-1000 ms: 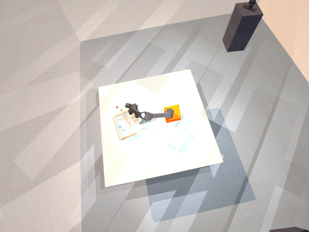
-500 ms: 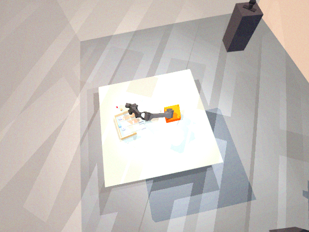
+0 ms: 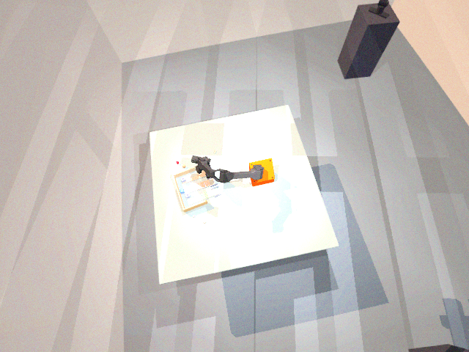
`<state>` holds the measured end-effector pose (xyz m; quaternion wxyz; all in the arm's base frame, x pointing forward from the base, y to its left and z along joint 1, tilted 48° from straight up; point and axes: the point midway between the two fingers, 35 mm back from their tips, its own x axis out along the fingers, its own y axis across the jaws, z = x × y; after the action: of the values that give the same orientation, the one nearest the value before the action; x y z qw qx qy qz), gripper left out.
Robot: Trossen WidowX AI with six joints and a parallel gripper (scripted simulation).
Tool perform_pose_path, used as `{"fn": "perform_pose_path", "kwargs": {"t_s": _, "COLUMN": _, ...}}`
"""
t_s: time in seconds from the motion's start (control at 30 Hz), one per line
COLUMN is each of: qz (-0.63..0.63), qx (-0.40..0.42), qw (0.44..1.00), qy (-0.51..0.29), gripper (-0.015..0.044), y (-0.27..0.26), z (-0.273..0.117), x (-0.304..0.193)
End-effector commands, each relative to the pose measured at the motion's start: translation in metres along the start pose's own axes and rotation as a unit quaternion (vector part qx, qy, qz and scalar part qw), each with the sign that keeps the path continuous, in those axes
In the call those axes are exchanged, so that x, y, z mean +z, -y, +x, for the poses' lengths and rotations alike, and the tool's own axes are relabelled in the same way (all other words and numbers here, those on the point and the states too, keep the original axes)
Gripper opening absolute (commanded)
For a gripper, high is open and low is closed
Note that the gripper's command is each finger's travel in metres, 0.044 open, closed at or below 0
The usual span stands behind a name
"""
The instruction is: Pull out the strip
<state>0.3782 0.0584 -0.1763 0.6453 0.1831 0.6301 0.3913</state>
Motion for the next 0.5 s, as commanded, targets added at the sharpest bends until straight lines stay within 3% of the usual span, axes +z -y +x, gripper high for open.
{"fn": "perform_pose_path", "kwargs": {"t_s": 0.0, "qz": 0.003, "qx": 0.001, "qw": 1.0, "qy": -0.006, "gripper": 0.0, "y": 0.0, "z": 0.003, "x": -0.013}}
{"fn": "perform_pose_path", "kwargs": {"t_s": 0.47, "qz": 0.003, "qx": 0.001, "qw": 1.0, "qy": -0.007, "gripper": 0.0, "y": 0.0, "z": 0.004, "x": -0.034}}
